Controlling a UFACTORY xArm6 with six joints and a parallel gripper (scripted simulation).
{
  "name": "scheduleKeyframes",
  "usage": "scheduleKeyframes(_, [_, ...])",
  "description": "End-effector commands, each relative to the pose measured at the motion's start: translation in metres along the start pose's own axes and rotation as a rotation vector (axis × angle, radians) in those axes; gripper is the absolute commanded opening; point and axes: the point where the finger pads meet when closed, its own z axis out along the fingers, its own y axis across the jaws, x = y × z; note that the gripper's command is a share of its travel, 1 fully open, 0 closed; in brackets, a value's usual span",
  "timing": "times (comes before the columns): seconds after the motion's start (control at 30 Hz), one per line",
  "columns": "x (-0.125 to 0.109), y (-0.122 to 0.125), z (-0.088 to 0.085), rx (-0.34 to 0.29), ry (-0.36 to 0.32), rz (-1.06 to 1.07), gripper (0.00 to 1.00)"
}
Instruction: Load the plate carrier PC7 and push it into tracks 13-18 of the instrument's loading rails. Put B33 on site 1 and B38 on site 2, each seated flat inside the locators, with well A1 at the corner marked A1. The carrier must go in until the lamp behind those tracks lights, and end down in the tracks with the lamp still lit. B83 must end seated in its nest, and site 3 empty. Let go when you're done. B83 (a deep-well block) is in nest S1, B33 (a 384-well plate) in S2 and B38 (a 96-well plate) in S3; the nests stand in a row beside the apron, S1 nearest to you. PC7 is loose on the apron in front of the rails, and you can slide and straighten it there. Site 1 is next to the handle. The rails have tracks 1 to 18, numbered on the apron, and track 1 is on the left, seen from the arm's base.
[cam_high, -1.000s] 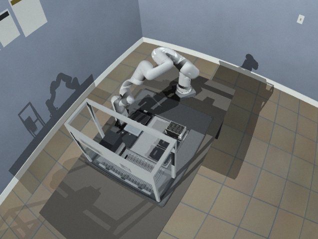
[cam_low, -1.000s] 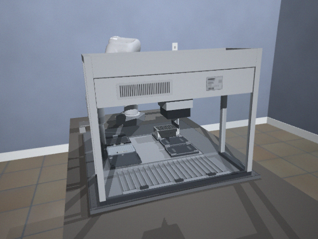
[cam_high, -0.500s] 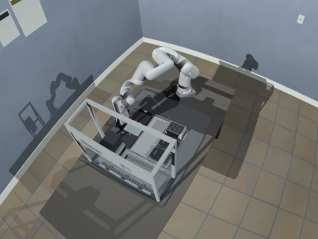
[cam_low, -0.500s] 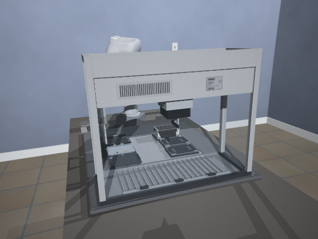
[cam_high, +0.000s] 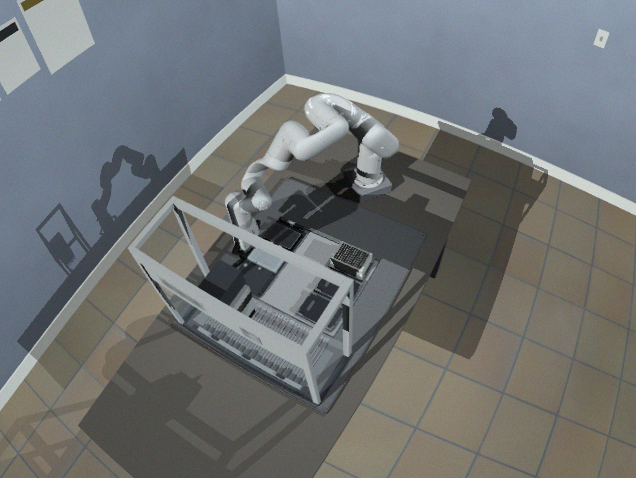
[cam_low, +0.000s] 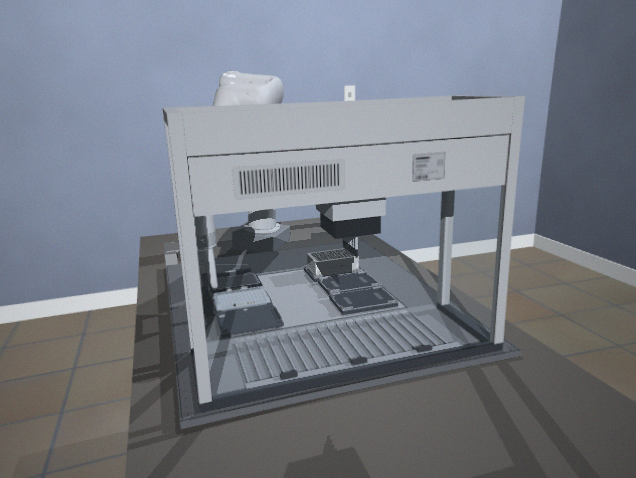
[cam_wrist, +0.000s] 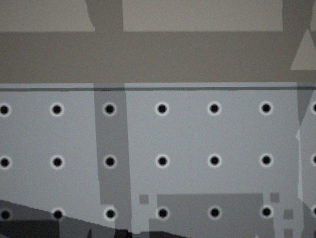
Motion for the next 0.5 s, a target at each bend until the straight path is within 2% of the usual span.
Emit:
scheduleKeyframes(0.0, [-0.0015,-0.0018,-0.0021,0.005,0.002,0.0,1.0])
scheduleKeyframes(0.47, [-0.0075,-0.0018,-0.0021,0.005,0.002,0.0,1.0])
